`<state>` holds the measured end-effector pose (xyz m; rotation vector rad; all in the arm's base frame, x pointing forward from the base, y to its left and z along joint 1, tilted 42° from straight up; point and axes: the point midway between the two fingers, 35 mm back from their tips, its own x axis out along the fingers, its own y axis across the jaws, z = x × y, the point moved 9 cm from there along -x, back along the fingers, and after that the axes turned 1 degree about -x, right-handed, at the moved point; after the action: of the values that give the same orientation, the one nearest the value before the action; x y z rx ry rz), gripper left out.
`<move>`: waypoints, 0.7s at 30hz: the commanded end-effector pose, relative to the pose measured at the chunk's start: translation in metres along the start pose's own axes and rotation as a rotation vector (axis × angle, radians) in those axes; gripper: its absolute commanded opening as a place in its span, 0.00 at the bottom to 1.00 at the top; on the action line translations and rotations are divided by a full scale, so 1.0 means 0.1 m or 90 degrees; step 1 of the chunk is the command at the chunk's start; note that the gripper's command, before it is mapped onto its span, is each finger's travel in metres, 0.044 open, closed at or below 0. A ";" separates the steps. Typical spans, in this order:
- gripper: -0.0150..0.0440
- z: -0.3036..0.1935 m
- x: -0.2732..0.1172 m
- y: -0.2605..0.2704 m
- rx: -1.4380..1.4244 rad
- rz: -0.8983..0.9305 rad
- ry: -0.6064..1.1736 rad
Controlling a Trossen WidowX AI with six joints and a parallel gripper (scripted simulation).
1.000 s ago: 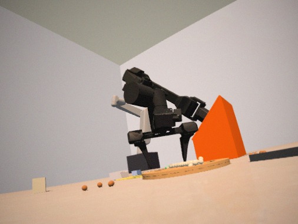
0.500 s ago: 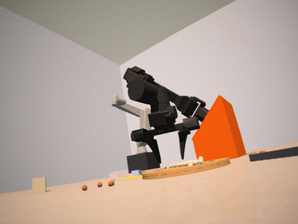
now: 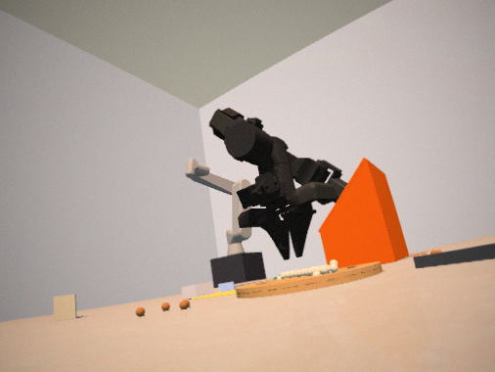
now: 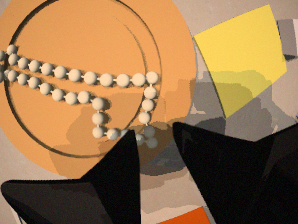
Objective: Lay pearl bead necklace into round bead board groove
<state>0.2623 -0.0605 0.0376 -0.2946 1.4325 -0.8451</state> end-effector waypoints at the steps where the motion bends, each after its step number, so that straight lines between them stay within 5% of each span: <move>1: 0.46 -0.13 -0.13 0.01 0.247 0.005 -0.006; 21: 0.46 -0.13 0.03 0.01 0.247 0.004 -0.006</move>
<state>0.2525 -0.0539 0.0393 0.0052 1.2163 -1.0921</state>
